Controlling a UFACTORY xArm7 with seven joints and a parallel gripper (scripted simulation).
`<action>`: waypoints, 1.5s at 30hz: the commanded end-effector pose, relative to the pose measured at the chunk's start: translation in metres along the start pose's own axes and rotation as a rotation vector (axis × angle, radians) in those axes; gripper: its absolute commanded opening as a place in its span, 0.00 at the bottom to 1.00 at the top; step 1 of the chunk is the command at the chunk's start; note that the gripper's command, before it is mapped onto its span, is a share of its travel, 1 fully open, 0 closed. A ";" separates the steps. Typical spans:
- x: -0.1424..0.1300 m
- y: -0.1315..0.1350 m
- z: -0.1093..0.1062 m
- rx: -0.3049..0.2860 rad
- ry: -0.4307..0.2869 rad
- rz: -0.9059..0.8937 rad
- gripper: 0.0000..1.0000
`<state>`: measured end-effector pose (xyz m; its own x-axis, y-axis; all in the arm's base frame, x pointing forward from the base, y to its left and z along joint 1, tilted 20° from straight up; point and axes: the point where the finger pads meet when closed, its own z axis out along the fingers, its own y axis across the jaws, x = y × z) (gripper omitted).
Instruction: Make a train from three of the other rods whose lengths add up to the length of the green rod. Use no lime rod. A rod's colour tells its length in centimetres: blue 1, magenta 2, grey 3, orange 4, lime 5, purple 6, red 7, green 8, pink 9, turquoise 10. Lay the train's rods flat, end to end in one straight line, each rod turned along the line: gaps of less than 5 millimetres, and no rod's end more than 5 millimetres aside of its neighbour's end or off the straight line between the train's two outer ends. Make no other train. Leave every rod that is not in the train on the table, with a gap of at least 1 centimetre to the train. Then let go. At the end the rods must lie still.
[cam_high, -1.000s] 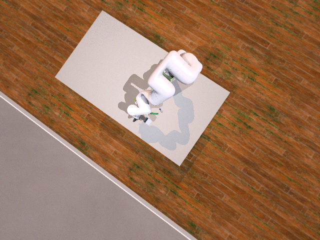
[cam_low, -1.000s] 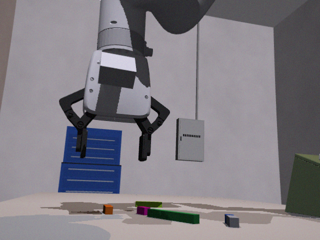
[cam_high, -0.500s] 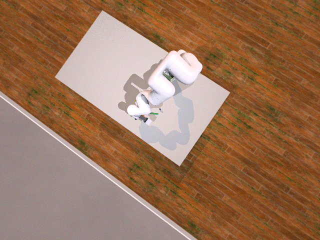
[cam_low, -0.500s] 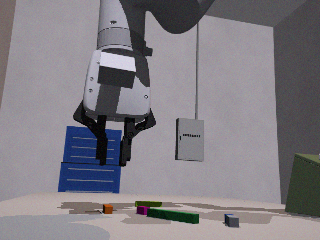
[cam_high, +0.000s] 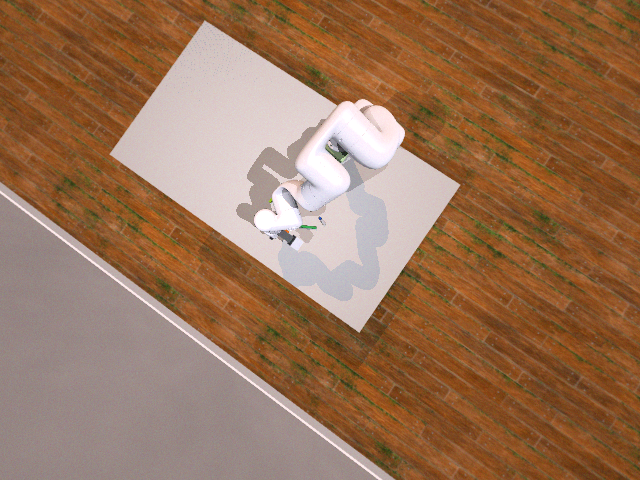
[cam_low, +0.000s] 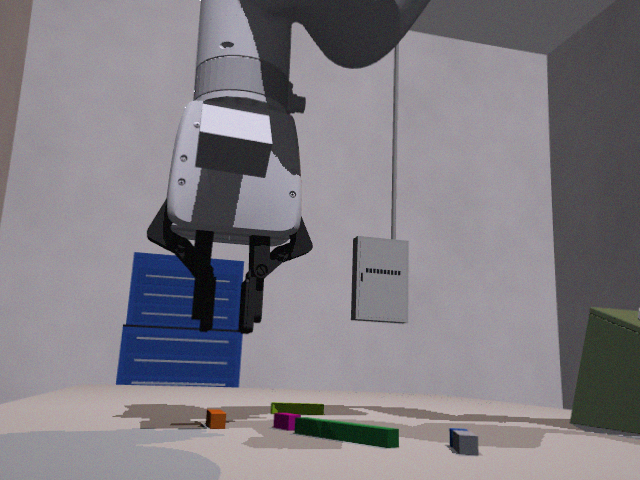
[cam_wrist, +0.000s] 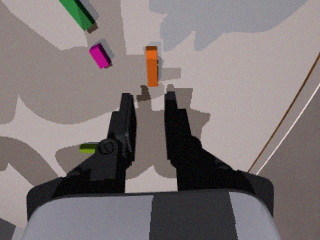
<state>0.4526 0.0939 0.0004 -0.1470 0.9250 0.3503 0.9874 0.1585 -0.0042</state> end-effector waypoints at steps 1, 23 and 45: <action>-0.001 0.002 -0.002 -0.004 -0.001 0.000 0.24; -0.001 0.002 0.007 -0.004 -0.001 0.001 0.24; 0.000 0.002 0.034 -0.004 -0.001 0.001 0.24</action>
<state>0.4505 0.1062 -0.0324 -0.1467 0.9250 0.3504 0.9873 0.1586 -0.0053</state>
